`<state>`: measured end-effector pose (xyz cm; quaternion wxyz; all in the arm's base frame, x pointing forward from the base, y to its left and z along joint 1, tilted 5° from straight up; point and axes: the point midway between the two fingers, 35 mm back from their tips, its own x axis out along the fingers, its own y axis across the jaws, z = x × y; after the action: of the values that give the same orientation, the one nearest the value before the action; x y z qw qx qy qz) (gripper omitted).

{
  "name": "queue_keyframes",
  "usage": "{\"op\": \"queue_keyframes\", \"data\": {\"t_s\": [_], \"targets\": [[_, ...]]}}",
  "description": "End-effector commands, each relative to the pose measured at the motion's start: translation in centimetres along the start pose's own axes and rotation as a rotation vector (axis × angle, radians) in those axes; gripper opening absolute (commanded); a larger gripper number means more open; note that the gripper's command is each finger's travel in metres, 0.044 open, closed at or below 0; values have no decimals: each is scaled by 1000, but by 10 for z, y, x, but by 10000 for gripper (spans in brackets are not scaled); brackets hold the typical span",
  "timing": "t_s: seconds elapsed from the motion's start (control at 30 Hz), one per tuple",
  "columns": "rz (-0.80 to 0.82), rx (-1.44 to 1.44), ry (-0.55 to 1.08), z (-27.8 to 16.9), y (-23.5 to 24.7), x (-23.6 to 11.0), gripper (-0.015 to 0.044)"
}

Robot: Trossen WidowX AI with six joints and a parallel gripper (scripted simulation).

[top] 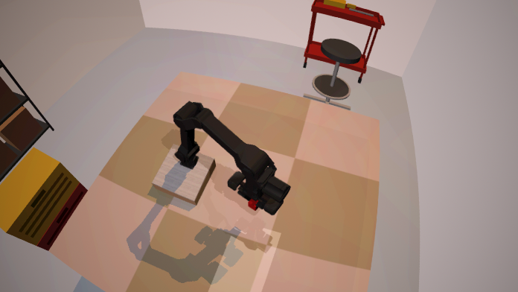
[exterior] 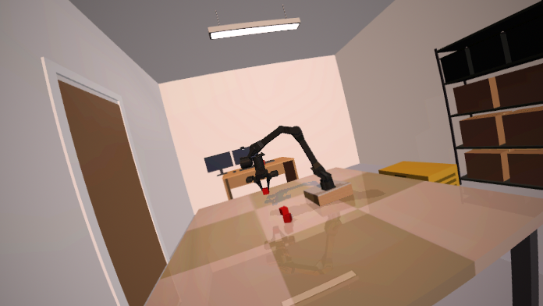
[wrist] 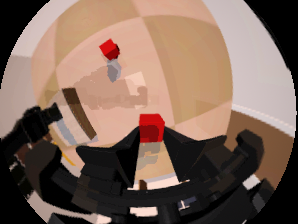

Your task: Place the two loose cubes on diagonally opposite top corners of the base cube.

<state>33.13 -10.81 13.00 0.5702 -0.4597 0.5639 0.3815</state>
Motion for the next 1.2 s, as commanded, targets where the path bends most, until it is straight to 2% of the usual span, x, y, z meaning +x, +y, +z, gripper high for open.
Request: {"op": "queue_keyframes", "data": {"t_s": [0.0,1.17], "targets": [[4,76,0,9,2,1,105],[13,1032,-5,92,29,5,105]]}}
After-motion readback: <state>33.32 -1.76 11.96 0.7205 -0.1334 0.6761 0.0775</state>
